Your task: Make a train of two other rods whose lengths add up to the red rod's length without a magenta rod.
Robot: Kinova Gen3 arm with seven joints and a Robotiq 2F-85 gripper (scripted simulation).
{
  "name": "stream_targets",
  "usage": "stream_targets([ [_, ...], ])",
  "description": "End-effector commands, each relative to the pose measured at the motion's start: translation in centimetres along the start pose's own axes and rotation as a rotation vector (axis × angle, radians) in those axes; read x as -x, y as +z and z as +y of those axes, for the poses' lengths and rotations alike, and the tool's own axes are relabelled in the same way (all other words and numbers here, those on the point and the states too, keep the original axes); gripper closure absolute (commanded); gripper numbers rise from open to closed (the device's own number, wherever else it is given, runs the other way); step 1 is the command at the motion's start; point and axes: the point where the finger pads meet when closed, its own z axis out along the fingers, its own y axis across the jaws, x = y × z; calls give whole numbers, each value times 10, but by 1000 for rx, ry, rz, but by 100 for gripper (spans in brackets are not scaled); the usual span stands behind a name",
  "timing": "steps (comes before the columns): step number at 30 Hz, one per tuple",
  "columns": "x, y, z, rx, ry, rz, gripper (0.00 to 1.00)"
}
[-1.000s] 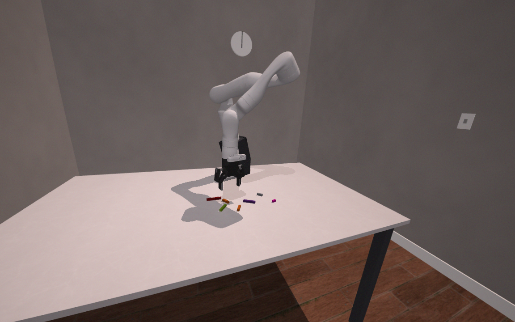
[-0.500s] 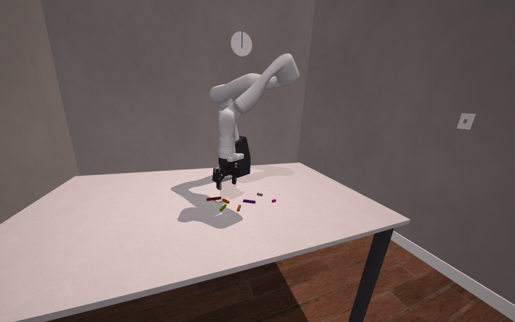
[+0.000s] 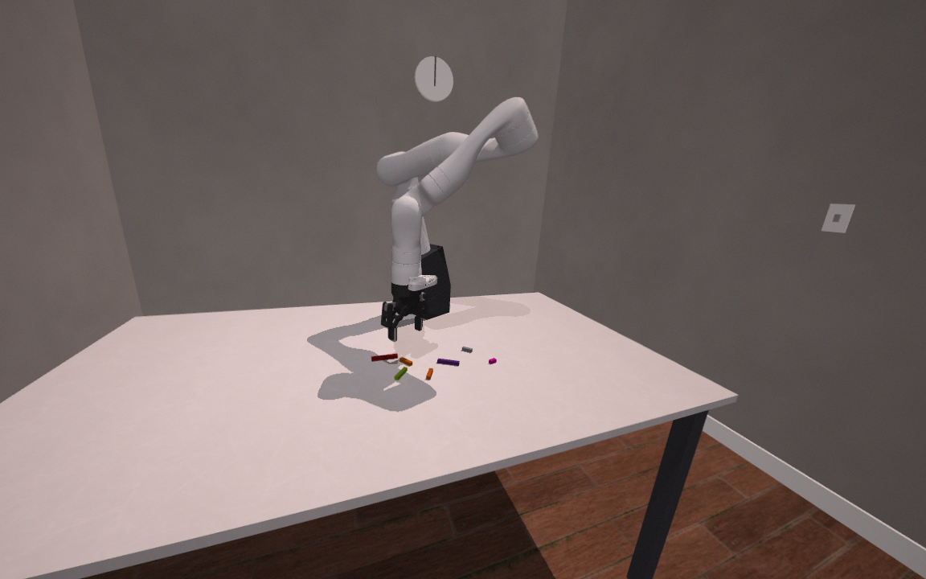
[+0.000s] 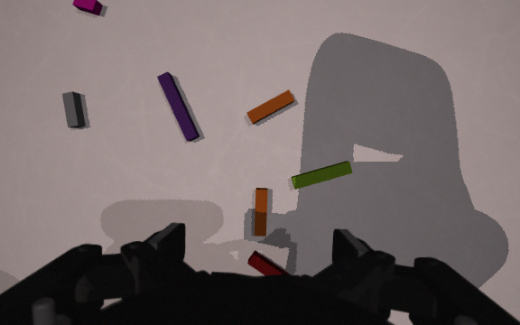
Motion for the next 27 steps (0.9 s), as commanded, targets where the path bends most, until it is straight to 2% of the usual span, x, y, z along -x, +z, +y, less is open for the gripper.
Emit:
stream_targets([
  [1, 0, 0, 0, 0, 0, 1, 0],
  [3, 0, 0, 0, 0, 0, 1, 0],
  [4, 0, 0, 0, 0, 0, 1, 76],
  [27, 0, 0, 0, 0, 0, 1, 76],
])
